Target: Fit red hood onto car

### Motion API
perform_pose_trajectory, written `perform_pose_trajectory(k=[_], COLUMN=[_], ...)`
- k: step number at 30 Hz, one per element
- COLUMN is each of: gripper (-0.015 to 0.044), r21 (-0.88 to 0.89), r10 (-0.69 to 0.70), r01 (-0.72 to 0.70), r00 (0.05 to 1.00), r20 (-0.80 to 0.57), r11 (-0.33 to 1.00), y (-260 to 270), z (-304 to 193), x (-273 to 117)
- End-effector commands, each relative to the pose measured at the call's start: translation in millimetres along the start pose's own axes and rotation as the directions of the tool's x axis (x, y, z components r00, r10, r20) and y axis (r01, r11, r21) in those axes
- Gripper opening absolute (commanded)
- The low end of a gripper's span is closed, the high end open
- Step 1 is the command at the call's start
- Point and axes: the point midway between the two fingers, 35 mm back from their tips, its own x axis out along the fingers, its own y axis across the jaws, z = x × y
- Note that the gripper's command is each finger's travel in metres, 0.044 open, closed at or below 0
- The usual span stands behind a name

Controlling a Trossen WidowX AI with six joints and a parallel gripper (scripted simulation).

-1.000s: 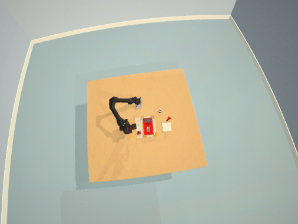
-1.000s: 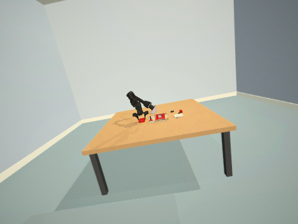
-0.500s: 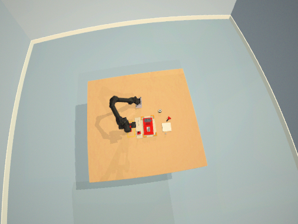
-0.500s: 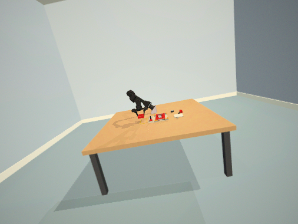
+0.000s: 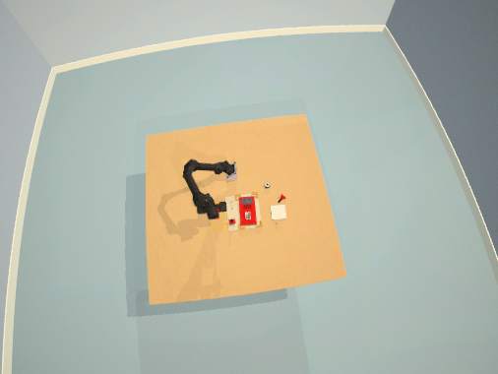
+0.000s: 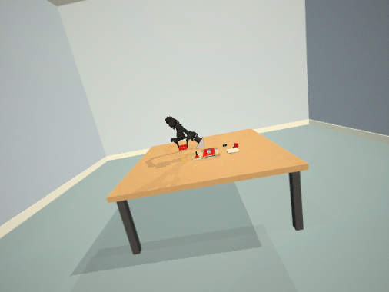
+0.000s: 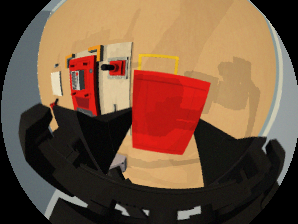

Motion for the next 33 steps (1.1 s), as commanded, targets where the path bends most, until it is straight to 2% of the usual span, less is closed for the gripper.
perform_pose_trajectory(k=[1,16,33], gripper=[0.0000,0.0000,0.0000], r21=[0.000,0.011,0.030], r10=[0.006,0.023,0.014], r01=[-0.006,-0.023,-0.015], r00=[1.000,1.000,1.000], r20=[0.002,0.008,0.007], r11=[1.000,1.000,0.999], y=[13,107,215], z=[6,30,27], x=[-1,-7,-7])
